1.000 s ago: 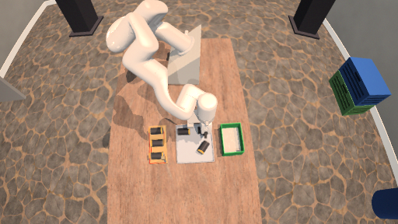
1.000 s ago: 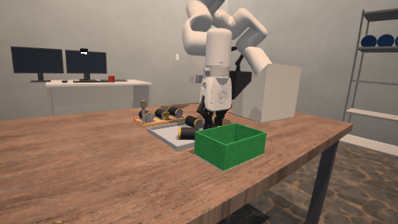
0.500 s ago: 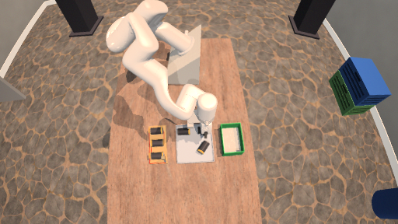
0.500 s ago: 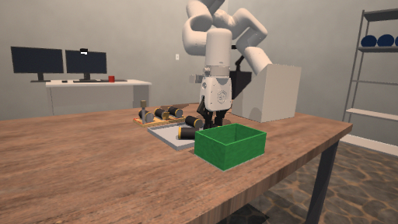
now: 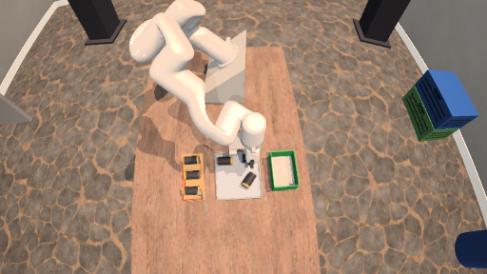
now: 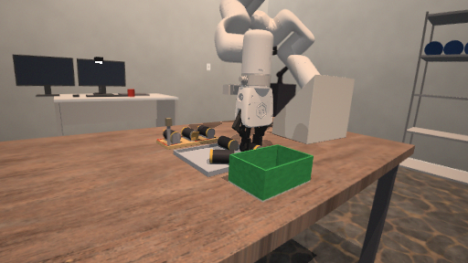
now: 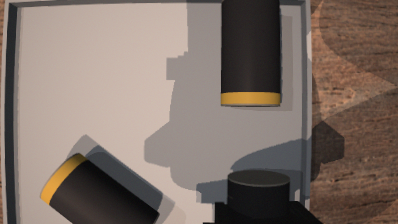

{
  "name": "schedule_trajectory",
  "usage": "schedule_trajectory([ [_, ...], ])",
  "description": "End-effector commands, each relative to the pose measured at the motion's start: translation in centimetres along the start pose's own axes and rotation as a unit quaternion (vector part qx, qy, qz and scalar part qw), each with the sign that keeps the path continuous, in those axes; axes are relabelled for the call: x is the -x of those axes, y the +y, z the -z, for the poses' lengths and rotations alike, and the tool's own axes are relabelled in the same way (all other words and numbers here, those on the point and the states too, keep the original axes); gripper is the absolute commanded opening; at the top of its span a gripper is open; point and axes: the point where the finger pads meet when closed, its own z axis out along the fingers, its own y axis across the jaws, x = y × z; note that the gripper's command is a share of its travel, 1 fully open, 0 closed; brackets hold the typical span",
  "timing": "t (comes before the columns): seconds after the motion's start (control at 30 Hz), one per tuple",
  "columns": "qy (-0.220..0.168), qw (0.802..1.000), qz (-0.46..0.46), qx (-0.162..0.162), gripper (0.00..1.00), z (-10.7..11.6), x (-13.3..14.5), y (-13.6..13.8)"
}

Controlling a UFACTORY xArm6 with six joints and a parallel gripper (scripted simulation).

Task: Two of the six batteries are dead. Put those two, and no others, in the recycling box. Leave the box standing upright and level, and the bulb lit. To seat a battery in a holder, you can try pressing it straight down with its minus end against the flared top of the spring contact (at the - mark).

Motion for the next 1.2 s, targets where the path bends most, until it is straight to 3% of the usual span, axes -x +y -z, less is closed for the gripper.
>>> schedule_trajectory([
  [0.0,-0.001,1.0,-0.001,-0.003,0.28,2.3,0.0,-0.2],
  [0.13,-0.001,1.0,-0.001,-0.003,0.28,3.6,0.0,-0.2],
  [0.47,-0.001,1.0,-0.001,-0.003,0.28,4.2,0.0,-0.2],
  [0.63,-0.001,1.0,-0.001,-0.003,0.28,10.3,0.0,-0.2],
  [0.7,-0.001,1.0,-0.001,-0.003,0.28,11.6,0.0,-0.2],
  [0.97,-0.001,1.0,-0.001,-0.003,0.28,11.6,0.3,-0.3],
  [1.17,-0.001,1.0,-0.001,-0.003,0.28,11.7,5.1,-1.5],
])
